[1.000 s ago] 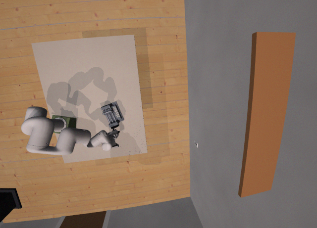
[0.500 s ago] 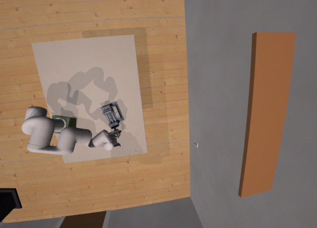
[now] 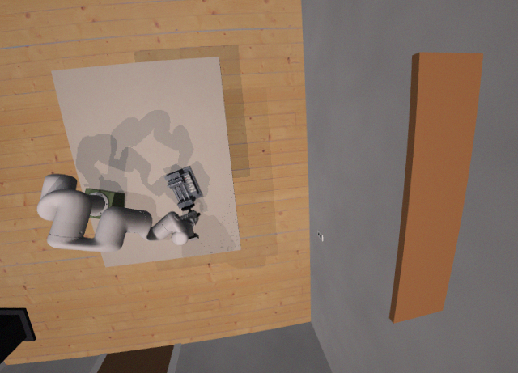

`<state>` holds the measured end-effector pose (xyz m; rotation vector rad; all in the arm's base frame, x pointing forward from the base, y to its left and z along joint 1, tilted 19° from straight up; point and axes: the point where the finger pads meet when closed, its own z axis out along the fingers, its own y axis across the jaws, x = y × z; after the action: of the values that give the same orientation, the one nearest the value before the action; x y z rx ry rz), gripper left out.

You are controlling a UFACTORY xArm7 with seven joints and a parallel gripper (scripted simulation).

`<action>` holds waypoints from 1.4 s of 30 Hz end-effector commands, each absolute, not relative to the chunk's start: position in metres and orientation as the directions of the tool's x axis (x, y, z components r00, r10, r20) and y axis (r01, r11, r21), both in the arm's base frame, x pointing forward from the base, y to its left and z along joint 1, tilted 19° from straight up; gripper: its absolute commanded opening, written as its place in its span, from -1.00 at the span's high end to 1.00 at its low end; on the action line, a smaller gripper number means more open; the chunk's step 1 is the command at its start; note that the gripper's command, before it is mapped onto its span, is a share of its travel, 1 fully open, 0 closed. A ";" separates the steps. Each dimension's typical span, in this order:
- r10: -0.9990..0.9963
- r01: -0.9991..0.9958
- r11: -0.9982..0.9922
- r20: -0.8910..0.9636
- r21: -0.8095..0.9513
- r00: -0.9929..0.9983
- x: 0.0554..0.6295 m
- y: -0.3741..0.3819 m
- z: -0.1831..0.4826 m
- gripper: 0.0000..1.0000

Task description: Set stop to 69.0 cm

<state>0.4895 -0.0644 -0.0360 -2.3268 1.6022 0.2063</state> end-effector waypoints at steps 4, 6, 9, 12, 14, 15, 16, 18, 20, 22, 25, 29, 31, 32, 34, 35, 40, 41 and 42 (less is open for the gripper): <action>-0.886 -0.930 -0.326 -0.287 -0.170 0.363 0.493 -0.064 -0.036 0.88; -0.886 -0.930 -0.326 -0.287 -0.170 0.363 0.494 -0.064 -0.037 0.88; -0.886 -0.930 -0.326 -0.287 -0.170 0.363 0.495 -0.063 -0.037 0.88; -0.886 -0.930 -0.326 -0.287 -0.170 0.363 0.496 -0.062 -0.038 0.88; -0.886 -0.930 -0.326 -0.287 -0.170 0.363 0.497 -0.062 -0.038 0.88; -0.886 -0.930 -0.326 -0.287 -0.170 0.363 0.497 -0.062 -0.039 0.88; -0.886 -0.930 -0.326 -0.287 -0.170 0.363 0.497 -0.062 -0.039 0.88; -0.886 -0.930 -0.326 -0.287 -0.170 0.363 0.497 -0.062 -0.039 0.88; -0.886 -0.930 -0.326 -0.287 -0.170 0.363 0.498 -0.061 -0.039 0.88; -0.886 -0.930 -0.326 -0.287 -0.170 0.363 0.498 -0.061 -0.040 0.88; -0.886 -0.930 -0.326 -0.287 -0.170 0.363 0.499 -0.061 -0.040 0.88; -0.886 -0.930 -0.326 -0.287 -0.170 0.363 0.500 -0.060 -0.041 0.88; -0.886 -0.930 -0.326 -0.287 -0.170 0.363 0.500 -0.060 -0.041 0.88; -0.886 -0.930 -0.326 -0.287 -0.170 0.363 0.500 -0.060 -0.041 0.88; -0.886 -0.930 -0.326 -0.287 -0.170 0.363 0.500 -0.060 -0.041 0.88; -0.886 -0.930 -0.326 -0.287 -0.170 0.363 0.500 -0.060 -0.041 0.88; -0.886 -0.930 -0.326 -0.287 -0.170 0.363 0.501 -0.059 -0.042 0.88; -0.886 -0.930 -0.326 -0.287 -0.170 0.363 0.501 -0.059 -0.042 0.88; -0.886 -0.930 -0.326 -0.287 -0.170 0.363 0.501 -0.059 -0.042 0.88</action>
<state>0.5001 -0.0581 -0.0421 -2.3268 1.6024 0.2067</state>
